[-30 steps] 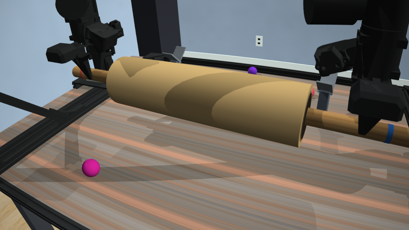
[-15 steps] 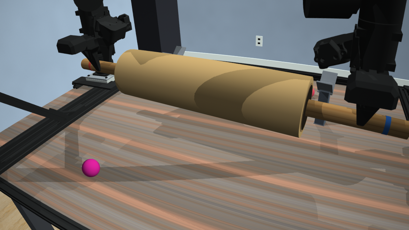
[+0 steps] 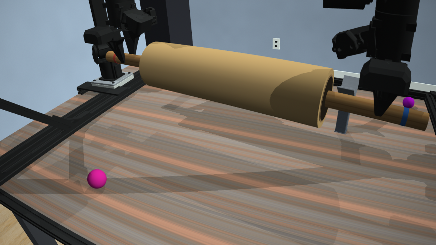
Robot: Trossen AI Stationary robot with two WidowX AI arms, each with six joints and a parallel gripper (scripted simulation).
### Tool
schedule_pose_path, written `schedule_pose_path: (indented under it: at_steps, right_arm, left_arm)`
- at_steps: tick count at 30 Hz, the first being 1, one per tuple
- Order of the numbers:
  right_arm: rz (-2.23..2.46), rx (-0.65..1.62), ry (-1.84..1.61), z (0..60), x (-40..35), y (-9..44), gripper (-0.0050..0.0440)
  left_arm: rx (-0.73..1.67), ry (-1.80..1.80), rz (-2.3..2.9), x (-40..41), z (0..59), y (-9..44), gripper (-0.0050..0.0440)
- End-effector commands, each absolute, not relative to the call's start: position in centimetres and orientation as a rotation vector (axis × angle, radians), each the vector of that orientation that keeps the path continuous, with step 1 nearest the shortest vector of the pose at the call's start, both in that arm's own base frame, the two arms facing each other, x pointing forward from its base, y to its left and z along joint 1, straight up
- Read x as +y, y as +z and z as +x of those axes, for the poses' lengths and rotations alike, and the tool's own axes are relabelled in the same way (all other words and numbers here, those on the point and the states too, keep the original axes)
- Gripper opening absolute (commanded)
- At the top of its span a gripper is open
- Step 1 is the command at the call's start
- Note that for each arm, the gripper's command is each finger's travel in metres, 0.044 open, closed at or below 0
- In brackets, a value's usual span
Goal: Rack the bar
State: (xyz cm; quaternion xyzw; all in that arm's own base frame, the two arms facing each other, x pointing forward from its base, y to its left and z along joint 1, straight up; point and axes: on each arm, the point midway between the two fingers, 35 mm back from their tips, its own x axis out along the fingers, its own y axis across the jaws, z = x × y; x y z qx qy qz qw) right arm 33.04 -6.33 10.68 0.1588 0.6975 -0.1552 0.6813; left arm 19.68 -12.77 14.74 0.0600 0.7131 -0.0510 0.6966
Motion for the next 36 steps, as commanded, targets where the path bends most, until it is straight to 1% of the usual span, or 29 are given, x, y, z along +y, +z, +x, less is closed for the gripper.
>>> schedule_pose_path:
  at_steps: [1, 12, 19, 36]
  right_arm:
    - [0.353, 1.540, -0.353, 33.3, -7.0, 11.3, 0.0000]
    - [0.370, 1.539, -0.370, 33.0, -10.7, 10.8, 0.0000]
    - [0.372, 1.539, -0.370, 32.9, -11.1, 10.8, 0.0000]
    - [0.380, 1.541, -0.365, 30.6, -15.3, 11.1, 0.0000]
  left_arm:
    - [1.569, -0.127, 0.127, -12.0, 19.6, 15.2, 0.0000]
    - [1.566, -0.144, 0.144, -7.3, 18.9, 14.6, 0.0000]
    - [1.566, -0.146, 0.144, -6.8, 18.9, 14.5, 0.0000]
    - [1.562, -0.154, 0.139, -2.0, 20.0, 14.6, 0.0000]
